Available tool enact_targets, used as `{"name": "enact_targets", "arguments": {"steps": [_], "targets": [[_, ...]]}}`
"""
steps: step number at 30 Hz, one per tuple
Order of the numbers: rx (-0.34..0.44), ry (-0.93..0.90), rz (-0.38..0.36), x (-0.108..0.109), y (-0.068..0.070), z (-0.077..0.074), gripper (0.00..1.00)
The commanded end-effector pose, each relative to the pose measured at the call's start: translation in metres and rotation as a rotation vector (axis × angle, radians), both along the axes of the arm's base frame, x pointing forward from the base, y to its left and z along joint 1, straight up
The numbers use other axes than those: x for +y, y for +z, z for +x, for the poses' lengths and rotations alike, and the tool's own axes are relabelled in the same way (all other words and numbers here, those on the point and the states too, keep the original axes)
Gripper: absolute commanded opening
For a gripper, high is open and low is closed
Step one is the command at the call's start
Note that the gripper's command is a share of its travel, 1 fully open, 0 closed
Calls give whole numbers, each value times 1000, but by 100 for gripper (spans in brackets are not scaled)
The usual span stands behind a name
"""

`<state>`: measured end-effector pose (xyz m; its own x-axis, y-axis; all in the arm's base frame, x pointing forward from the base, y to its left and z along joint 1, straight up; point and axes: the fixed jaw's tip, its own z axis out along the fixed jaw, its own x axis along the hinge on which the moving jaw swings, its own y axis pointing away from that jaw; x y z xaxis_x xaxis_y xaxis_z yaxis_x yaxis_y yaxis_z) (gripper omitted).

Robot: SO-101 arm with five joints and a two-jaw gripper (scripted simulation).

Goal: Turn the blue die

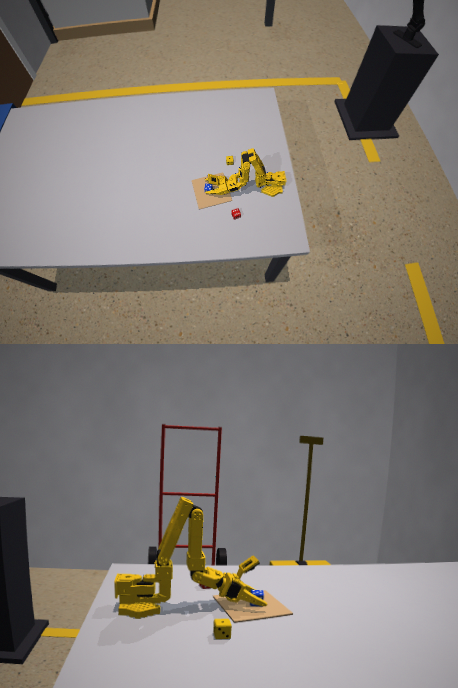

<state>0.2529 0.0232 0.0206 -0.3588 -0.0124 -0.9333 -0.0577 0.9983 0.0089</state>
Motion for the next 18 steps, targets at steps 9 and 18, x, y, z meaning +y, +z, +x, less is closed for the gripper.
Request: {"name": "enact_targets", "arguments": {"steps": [9,18], "targets": [[-91,-54,204,3,20,1,36],[-95,-166,609,2,30,-17,36]]}}
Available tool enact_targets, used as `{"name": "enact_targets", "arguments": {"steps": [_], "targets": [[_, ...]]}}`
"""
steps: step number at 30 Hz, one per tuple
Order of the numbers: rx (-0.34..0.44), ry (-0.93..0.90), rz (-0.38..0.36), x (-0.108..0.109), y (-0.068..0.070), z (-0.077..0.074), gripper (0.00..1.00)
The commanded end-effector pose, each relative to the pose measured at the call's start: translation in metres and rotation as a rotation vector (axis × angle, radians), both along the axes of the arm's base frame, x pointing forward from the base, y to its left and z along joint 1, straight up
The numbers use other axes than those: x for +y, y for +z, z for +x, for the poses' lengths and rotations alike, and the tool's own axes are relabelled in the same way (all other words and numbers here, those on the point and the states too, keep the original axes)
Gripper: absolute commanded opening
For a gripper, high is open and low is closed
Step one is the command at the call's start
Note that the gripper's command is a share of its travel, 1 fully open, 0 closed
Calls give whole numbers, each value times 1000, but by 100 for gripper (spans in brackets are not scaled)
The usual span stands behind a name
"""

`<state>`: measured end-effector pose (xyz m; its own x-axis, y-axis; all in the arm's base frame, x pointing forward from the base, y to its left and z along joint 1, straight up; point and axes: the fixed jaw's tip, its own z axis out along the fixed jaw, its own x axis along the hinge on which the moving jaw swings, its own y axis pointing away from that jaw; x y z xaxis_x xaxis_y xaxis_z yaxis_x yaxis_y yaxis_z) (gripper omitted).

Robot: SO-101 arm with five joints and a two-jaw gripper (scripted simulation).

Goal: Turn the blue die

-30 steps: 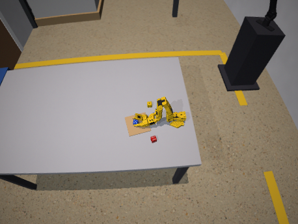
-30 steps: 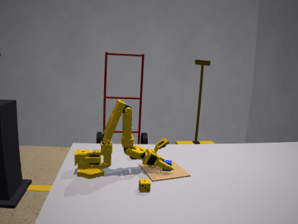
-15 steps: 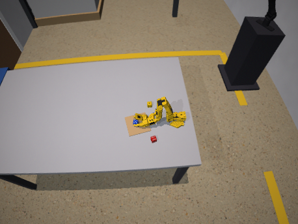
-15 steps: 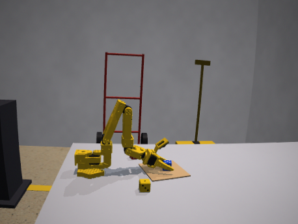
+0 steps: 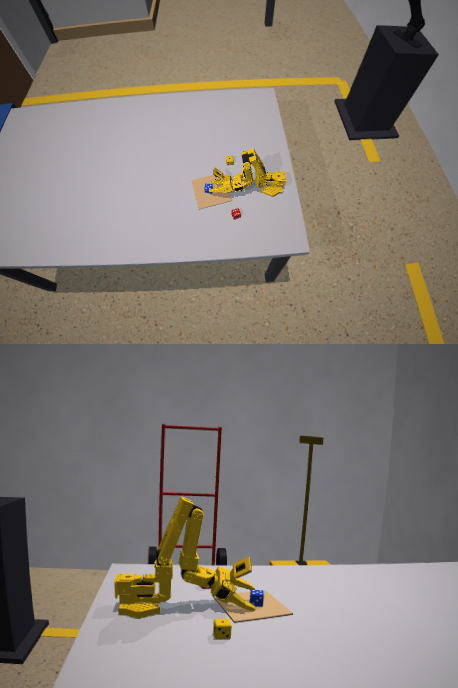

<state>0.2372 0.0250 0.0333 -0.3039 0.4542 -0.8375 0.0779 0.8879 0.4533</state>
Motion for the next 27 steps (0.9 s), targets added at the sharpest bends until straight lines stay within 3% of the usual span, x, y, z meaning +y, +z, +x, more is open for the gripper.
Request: {"name": "enact_targets", "arguments": {"steps": [1,5,7,27], "targets": [[-72,-47,193,0,18,-4,36],[-74,-93,391,-1,23,-12,36],[-72,-106,443,-2,25,-15,36],[-45,-113,444,-2,20,-16,36]]}}
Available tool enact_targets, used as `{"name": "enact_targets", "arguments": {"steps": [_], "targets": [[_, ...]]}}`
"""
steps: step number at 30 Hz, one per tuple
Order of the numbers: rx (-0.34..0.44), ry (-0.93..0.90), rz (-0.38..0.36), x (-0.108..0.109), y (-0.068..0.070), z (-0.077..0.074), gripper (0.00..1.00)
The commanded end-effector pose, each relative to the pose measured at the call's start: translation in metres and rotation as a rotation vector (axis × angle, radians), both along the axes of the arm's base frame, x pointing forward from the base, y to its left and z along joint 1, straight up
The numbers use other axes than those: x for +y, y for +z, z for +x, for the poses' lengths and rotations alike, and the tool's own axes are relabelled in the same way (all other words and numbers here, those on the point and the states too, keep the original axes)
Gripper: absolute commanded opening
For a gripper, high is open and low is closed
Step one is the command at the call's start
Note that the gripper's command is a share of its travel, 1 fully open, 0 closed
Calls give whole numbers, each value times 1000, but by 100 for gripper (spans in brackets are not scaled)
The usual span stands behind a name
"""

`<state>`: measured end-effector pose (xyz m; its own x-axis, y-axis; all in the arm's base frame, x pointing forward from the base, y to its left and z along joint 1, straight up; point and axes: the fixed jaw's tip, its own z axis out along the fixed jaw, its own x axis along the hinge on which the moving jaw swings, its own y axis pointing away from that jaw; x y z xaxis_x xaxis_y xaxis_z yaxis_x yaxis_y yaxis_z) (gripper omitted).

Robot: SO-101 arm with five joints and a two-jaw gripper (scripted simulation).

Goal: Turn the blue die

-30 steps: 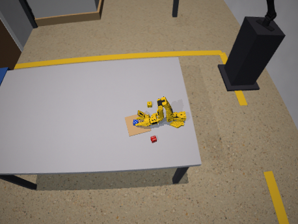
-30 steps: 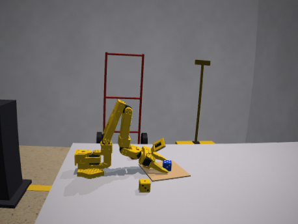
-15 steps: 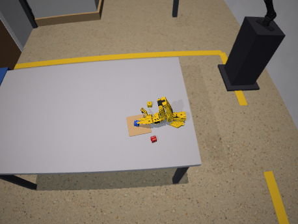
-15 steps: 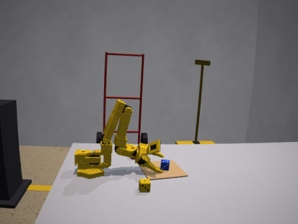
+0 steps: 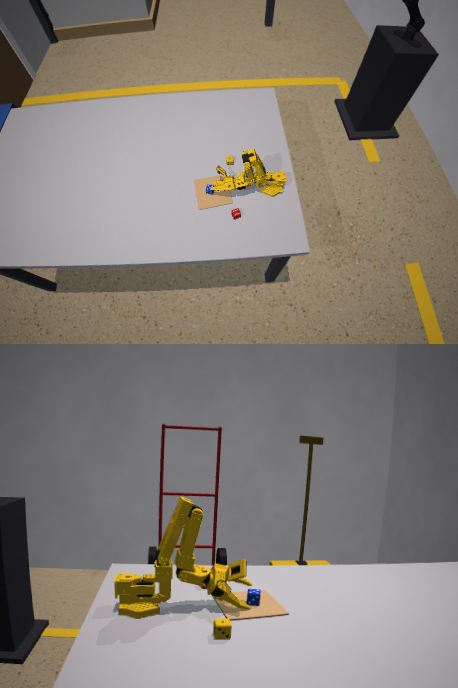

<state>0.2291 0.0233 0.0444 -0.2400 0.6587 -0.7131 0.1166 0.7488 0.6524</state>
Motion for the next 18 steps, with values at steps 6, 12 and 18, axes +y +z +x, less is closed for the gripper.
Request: {"name": "enact_targets", "arguments": {"steps": [6,12,18], "targets": [[-15,-42,206,0,9,-8,36],[-45,-37,203,0,15,-6,36],[-149,-27,232,0,36,-2,35]]}}
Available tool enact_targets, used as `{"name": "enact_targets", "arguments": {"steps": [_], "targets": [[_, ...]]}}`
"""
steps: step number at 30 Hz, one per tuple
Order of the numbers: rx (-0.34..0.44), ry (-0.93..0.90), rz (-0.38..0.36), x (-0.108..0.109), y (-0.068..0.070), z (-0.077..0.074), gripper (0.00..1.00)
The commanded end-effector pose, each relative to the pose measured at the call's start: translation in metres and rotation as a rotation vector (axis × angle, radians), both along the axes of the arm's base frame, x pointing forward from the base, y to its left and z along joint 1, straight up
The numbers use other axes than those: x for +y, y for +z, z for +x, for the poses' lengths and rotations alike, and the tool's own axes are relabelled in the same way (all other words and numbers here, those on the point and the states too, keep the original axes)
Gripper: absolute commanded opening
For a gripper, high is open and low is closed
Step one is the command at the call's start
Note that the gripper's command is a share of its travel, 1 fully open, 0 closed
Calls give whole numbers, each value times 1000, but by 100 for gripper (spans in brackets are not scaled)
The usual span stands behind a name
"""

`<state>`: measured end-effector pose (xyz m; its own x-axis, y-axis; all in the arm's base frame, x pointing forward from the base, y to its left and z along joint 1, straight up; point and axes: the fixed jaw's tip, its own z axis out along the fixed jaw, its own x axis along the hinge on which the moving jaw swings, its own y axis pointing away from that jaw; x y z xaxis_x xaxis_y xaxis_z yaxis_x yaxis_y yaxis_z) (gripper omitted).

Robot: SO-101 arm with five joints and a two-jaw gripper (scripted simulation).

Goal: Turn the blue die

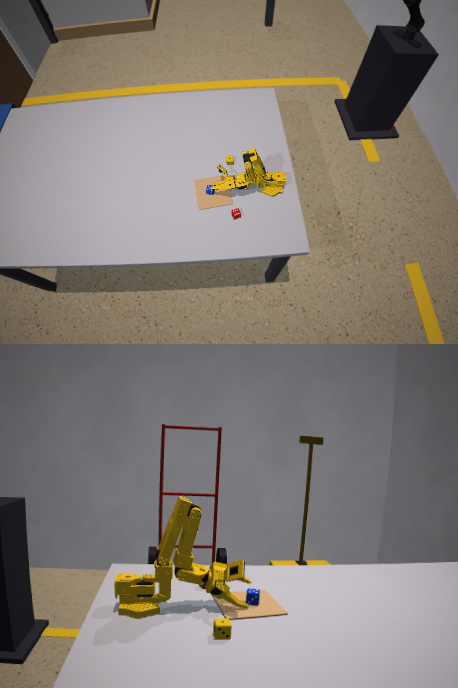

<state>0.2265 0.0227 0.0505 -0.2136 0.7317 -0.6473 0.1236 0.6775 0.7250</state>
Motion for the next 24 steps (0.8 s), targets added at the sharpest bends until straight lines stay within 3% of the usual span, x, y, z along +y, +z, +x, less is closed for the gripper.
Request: {"name": "enact_targets", "arguments": {"steps": [1,4,5,8,12,16,24], "targets": [[-159,-9,140,1,35,1,35],[-185,-8,149,1,40,1,35],[-256,-8,186,1,55,2,35],[-366,1,208,1,77,2,35],[-459,9,217,1,96,0,35],[-498,12,221,1,104,-1,35],[-502,13,221,1,104,-1,35]]}}
